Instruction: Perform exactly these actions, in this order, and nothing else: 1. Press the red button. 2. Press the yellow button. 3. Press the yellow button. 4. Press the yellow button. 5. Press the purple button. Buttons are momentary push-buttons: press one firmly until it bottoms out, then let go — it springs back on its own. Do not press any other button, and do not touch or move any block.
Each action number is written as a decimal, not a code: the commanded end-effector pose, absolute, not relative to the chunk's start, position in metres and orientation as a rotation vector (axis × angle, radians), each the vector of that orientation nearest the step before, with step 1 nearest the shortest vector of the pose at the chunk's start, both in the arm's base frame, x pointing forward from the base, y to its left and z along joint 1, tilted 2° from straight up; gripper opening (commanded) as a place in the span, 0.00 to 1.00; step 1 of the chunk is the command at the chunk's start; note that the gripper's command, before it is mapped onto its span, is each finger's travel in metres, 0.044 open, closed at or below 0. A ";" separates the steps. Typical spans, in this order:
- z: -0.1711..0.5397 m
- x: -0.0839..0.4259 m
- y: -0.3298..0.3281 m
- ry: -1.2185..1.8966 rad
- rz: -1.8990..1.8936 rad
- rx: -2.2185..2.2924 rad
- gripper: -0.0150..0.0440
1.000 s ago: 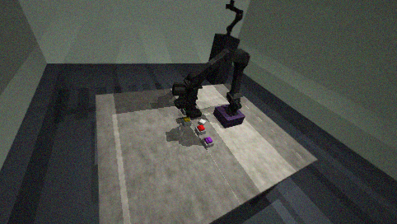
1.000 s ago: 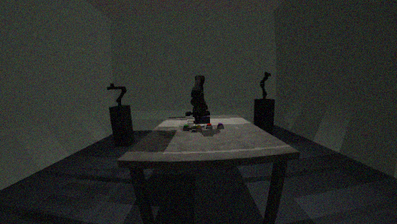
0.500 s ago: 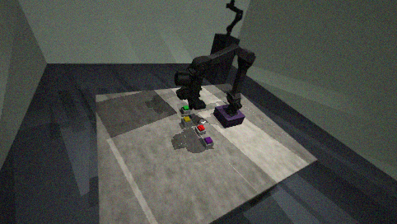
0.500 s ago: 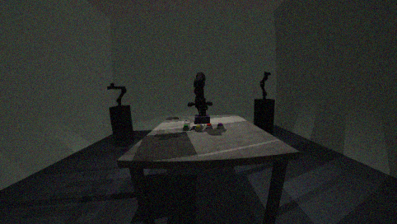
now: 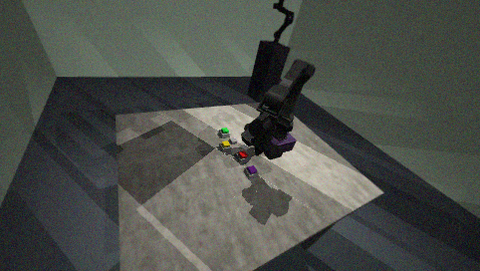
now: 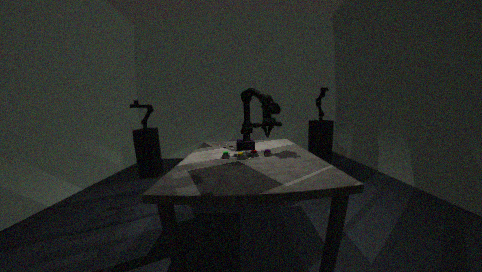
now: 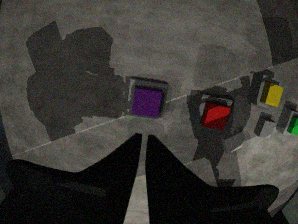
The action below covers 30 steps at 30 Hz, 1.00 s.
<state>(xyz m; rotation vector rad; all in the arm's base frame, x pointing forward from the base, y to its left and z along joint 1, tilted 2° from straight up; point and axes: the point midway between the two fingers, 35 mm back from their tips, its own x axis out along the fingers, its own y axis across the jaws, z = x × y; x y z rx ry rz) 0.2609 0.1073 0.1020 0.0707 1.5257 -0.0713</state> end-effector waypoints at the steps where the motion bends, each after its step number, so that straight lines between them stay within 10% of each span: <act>1: 0.091 0.260 0.108 1.526 -0.094 0.080 0.29; 30: 0.007 0.262 0.107 1.526 -0.094 0.080 0.29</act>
